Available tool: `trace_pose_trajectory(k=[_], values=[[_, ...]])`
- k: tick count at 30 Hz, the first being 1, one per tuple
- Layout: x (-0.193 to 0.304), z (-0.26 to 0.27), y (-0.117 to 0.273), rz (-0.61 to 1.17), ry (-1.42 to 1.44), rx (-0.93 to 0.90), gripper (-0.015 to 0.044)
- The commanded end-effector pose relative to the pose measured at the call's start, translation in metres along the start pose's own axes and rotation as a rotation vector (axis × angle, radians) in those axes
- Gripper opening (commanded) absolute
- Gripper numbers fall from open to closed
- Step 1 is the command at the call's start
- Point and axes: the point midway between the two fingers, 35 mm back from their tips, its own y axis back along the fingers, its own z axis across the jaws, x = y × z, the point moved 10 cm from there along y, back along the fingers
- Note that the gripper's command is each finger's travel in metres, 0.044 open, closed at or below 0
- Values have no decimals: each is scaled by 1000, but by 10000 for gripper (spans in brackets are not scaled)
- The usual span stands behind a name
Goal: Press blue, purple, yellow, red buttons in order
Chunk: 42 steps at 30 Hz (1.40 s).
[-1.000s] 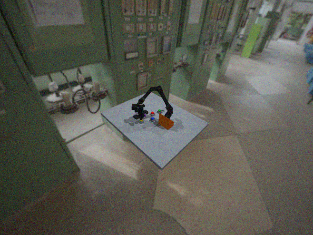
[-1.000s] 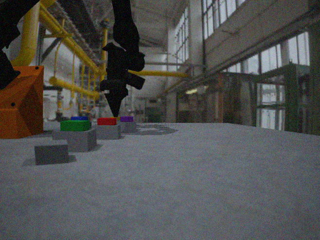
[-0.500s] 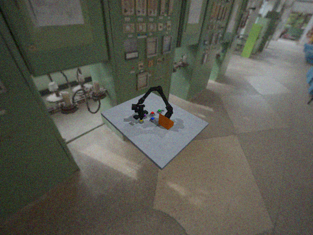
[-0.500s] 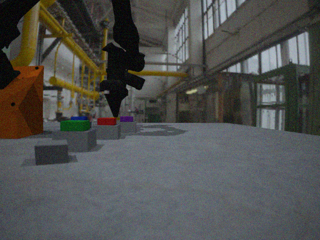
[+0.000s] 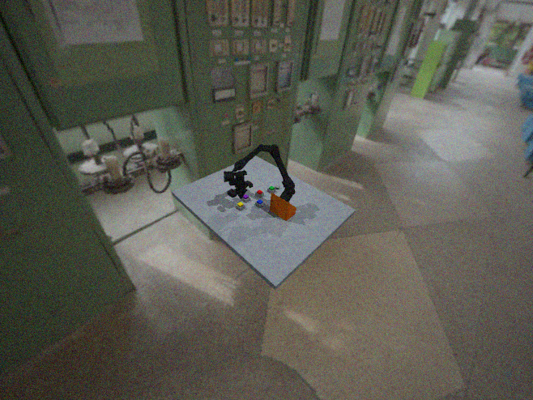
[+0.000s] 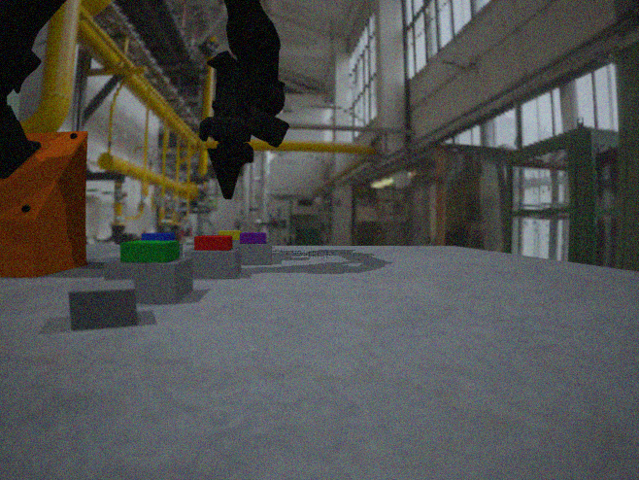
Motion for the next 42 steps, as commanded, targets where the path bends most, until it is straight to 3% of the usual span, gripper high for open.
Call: trace_pose_trajectory(k=[1,6,13,20,27,32,42], values=[[0,0,37,-18,-11,-20,20],[-3,-9,38,-21,-5,-22,20],[-23,-109,42,-34,15,-24,20],[-10,-202,33,-16,-8,-7,20],[-10,-204,30,-16,-8,-6,20],[-11,-204,-26,-17,-9,-3,20],[-11,-204,-36,-17,-9,-3,20]])
